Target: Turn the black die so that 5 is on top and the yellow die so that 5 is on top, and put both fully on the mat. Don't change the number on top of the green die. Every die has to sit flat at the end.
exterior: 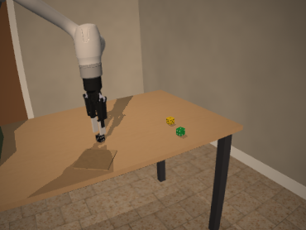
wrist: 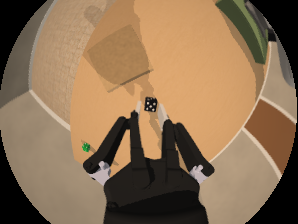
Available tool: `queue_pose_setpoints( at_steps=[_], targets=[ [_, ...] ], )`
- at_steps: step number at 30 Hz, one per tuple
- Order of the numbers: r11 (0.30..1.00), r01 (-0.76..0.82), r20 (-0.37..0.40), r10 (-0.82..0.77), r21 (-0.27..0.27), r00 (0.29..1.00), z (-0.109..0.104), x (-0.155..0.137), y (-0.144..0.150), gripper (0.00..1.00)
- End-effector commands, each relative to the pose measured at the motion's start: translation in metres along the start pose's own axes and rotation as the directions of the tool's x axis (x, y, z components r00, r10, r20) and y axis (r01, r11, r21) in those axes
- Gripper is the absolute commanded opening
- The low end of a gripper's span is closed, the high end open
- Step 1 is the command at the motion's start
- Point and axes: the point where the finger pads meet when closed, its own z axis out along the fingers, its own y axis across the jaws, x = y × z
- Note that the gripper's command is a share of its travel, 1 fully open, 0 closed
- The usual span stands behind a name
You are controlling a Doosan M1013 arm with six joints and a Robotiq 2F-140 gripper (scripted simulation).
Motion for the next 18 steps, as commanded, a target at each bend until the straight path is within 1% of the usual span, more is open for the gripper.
queue_pose_setpoints(
  at_steps=[1,18],
  targets=[
    [1.000,0.003,0.002,-0.003,-0.003,1.000,0.0027,-0.0018,0.0032,0.35],
    [1.000,0.003,0.002,-0.003,-0.003,1.000,0.0027,-0.0036,0.0065,0.35]
  ],
)
